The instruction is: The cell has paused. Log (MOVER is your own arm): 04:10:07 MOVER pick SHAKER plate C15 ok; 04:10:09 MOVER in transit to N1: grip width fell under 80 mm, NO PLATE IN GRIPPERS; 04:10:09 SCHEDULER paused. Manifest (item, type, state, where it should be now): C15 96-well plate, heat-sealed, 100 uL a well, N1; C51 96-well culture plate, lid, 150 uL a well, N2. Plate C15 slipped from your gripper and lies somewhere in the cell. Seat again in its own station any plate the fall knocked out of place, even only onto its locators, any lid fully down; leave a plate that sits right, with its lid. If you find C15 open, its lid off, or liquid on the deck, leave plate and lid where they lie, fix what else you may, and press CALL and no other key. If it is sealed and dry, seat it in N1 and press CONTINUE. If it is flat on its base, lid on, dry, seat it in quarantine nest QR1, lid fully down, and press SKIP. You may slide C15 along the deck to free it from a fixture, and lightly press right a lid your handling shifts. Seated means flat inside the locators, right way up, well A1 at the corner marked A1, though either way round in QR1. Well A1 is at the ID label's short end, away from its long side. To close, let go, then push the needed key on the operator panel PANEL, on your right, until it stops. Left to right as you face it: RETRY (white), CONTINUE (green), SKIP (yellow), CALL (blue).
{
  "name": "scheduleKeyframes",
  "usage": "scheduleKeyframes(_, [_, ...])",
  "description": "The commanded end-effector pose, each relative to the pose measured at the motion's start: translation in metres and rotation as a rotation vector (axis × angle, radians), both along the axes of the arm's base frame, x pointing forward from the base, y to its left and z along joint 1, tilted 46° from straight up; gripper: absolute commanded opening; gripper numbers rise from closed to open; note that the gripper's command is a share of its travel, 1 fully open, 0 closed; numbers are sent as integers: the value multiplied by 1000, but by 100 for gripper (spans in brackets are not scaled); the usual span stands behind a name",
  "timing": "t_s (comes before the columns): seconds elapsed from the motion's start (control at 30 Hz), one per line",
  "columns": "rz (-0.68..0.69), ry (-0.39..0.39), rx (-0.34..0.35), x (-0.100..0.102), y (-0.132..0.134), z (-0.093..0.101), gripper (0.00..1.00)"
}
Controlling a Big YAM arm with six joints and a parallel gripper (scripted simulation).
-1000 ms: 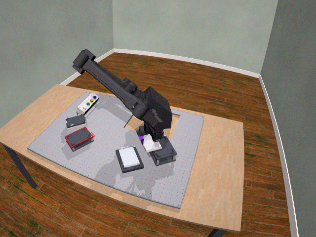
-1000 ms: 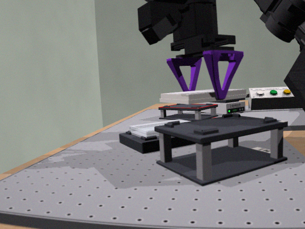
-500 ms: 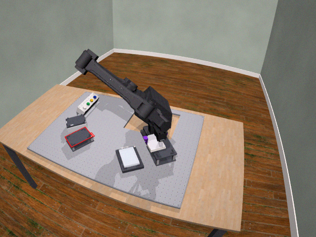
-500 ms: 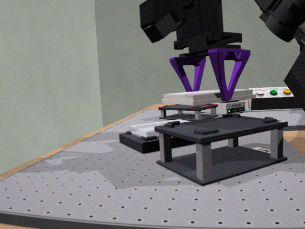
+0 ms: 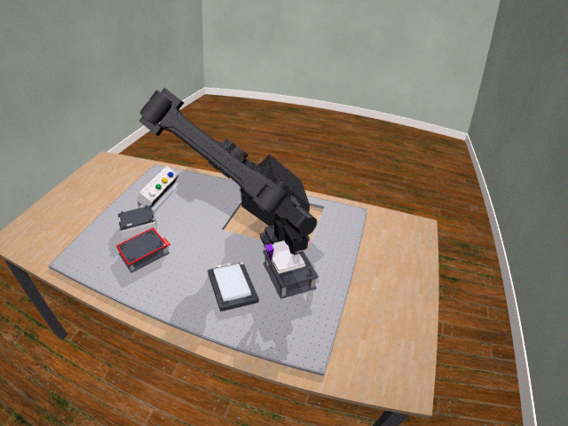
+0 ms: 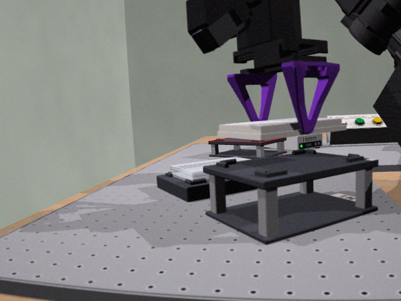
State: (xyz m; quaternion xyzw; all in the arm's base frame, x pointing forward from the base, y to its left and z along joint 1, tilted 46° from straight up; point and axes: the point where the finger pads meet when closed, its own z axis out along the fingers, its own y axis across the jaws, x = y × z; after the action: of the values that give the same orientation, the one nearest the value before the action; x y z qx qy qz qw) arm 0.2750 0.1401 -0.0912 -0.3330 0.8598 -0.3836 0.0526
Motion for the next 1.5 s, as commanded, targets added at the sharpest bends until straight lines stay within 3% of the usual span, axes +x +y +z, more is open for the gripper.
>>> scheduleKeyframes(0.0, [11,-21,17,3,23,-5,0])
scheduleKeyframes(0.4, [11,-21,17,-2,34,-17,0])
scheduleKeyframes(1.47, [2,-22,19,0,26,-13,0])
